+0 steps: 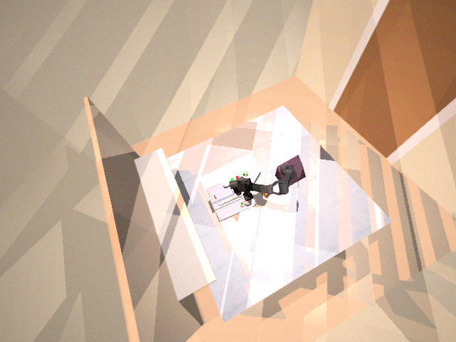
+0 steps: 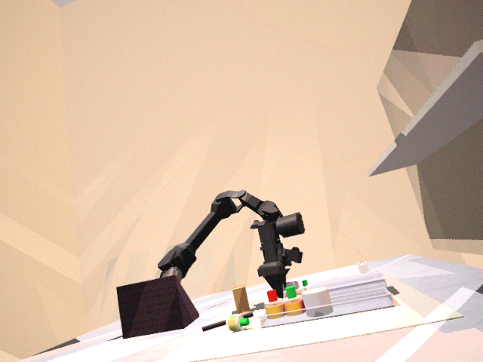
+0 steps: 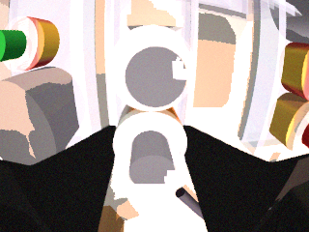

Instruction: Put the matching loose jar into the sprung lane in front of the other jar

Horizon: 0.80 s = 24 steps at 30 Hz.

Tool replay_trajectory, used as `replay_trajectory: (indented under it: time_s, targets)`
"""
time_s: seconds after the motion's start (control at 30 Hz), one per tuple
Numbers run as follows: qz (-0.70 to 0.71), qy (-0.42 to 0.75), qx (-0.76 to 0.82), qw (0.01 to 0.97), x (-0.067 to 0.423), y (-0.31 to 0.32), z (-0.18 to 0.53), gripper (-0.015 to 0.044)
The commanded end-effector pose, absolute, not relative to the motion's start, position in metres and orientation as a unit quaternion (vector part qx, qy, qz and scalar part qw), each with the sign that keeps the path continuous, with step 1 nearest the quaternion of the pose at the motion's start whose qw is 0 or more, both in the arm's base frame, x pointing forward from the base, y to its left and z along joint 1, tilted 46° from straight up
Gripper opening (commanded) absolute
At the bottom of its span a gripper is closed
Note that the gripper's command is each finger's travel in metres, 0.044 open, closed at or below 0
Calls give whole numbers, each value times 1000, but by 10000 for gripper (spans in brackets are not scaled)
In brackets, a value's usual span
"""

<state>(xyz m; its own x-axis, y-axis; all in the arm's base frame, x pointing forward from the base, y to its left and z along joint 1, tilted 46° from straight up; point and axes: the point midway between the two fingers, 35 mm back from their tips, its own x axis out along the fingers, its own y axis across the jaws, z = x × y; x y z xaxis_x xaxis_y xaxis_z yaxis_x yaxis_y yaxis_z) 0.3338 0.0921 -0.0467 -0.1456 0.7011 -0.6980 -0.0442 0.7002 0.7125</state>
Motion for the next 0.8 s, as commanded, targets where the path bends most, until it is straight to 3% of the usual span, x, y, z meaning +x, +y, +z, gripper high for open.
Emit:
replay_trajectory:
  time_s: [0.0,0.77]
  targets:
    - [310,687,239,612,335,93,-46,0]
    - [310,687,239,612,329,91,-47,0]
